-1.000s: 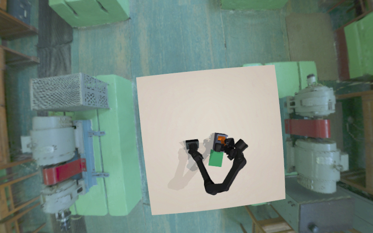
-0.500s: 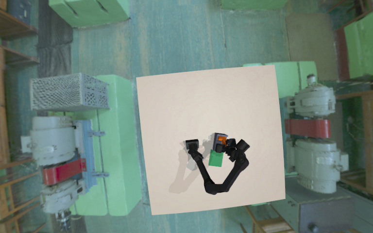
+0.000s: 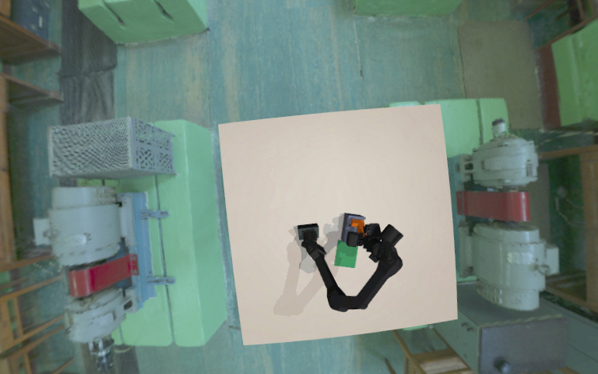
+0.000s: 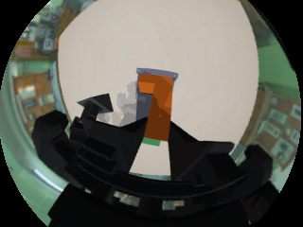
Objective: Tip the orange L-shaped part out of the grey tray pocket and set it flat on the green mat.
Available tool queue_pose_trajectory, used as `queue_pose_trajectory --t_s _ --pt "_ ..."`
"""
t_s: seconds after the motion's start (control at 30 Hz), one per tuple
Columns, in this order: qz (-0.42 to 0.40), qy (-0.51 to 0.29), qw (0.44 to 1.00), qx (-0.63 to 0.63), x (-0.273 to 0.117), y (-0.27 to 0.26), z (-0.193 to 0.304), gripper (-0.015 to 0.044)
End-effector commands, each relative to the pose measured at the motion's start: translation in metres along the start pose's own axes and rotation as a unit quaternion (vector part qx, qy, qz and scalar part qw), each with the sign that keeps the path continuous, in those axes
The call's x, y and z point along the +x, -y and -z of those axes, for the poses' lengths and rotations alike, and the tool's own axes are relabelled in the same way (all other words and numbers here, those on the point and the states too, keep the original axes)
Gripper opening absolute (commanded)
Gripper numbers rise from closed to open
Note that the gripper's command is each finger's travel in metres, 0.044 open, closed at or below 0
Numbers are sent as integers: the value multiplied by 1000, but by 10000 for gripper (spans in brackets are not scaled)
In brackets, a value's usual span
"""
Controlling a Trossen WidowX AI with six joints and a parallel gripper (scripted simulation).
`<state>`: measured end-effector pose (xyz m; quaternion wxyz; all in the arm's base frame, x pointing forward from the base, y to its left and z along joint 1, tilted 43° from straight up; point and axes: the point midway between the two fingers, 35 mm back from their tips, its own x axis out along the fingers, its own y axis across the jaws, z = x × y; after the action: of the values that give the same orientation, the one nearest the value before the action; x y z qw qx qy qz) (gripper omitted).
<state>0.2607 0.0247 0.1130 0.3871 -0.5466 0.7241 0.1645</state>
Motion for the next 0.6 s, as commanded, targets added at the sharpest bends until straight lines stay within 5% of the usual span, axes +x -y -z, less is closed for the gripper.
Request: queue_pose_trajectory --t_s 0.0,0.57 --pt "-3 -1 1000 1 -1 -1 0 0" --pt "-2 -1 1000 0 -2 -4 46 0"
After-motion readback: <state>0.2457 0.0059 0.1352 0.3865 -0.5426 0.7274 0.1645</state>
